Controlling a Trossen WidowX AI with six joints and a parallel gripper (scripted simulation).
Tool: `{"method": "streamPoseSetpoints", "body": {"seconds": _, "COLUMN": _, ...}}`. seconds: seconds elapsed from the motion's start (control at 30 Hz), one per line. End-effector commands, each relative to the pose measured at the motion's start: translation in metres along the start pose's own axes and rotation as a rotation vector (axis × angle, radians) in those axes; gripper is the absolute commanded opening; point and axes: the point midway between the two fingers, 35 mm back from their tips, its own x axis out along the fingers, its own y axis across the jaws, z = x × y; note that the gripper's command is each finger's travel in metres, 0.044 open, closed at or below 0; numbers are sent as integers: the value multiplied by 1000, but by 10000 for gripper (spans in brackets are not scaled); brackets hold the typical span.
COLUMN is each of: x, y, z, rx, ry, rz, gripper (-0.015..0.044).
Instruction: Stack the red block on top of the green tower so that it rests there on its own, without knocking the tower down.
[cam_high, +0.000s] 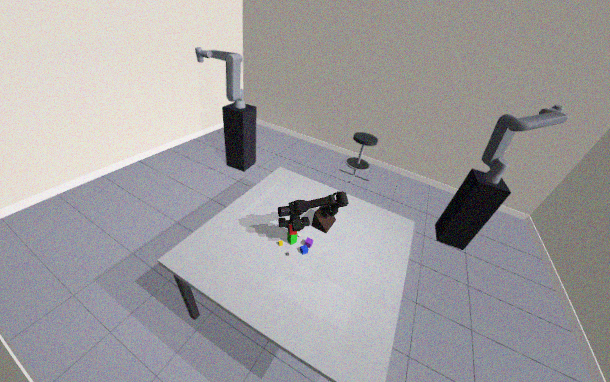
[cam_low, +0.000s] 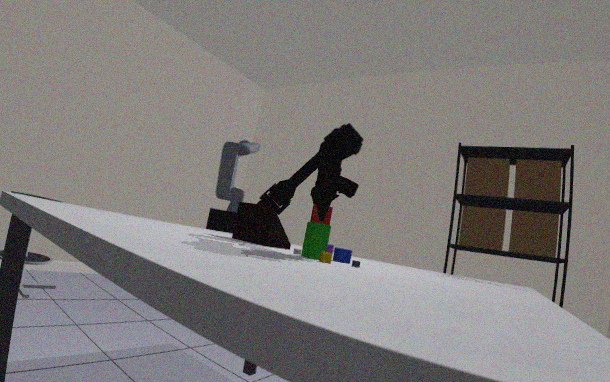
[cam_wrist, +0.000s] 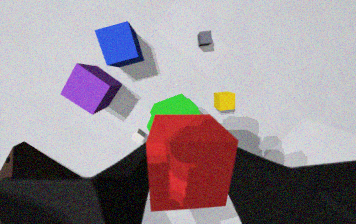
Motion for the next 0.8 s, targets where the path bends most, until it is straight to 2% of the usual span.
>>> {"method": "streamPoseSetpoints", "body": {"seconds": 0.0, "x": 0, "y": 0, "z": 0, "rx": 0, "ry": 0, "rz": 0, "gripper": 184}}
{"method": "streamPoseSetpoints", "body": {"seconds": 0.33, "x": 0, "y": 0, "z": 0, "rx": 0, "ry": 0, "rz": 0, "gripper": 440}}
{"method": "streamPoseSetpoints", "body": {"seconds": 0.77, "x": 0, "y": 0, "z": 0, "rx": 0, "ry": 0, "rz": 0, "gripper": 440}}
